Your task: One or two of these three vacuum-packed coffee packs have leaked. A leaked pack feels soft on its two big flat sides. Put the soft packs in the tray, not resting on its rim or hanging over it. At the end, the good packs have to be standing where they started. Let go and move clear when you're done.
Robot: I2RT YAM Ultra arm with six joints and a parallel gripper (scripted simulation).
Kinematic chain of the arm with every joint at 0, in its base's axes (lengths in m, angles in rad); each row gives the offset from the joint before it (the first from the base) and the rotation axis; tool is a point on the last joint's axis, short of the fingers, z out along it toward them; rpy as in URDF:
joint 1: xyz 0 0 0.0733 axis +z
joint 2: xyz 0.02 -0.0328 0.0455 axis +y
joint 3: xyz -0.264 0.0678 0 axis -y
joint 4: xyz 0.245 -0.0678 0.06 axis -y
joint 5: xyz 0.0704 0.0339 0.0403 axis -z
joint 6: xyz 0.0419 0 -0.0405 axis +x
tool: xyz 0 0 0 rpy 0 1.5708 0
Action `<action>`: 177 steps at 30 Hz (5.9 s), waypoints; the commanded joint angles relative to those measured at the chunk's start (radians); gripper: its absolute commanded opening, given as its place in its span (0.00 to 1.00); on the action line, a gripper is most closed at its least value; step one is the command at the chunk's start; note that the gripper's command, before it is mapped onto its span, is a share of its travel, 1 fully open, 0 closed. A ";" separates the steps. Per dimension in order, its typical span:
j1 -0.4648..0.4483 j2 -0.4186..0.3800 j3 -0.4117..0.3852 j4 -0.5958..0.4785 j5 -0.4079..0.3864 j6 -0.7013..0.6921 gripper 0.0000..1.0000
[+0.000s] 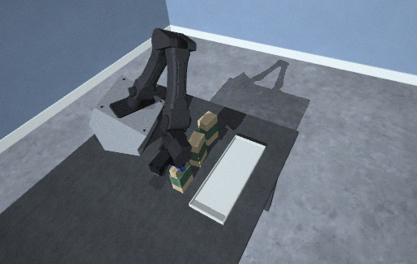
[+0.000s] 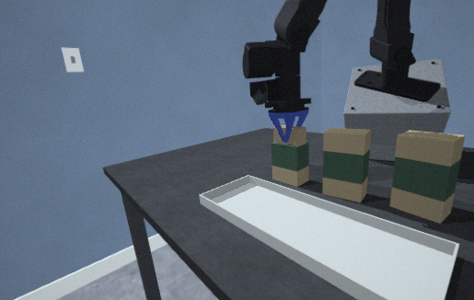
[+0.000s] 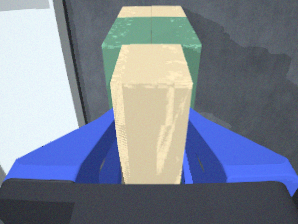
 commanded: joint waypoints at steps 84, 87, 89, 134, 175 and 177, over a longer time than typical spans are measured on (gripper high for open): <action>-0.107 -0.144 0.102 -0.257 -0.032 -0.103 0.26; -0.108 -0.144 0.102 -0.258 -0.032 -0.103 0.26; -0.108 -0.144 0.102 -0.258 -0.032 -0.103 0.26; -0.063 -0.081 0.158 -0.272 -0.019 -0.063 0.26; 0.097 0.296 0.892 -0.536 0.056 0.120 0.26; 0.098 0.281 0.896 -0.538 0.056 0.121 0.26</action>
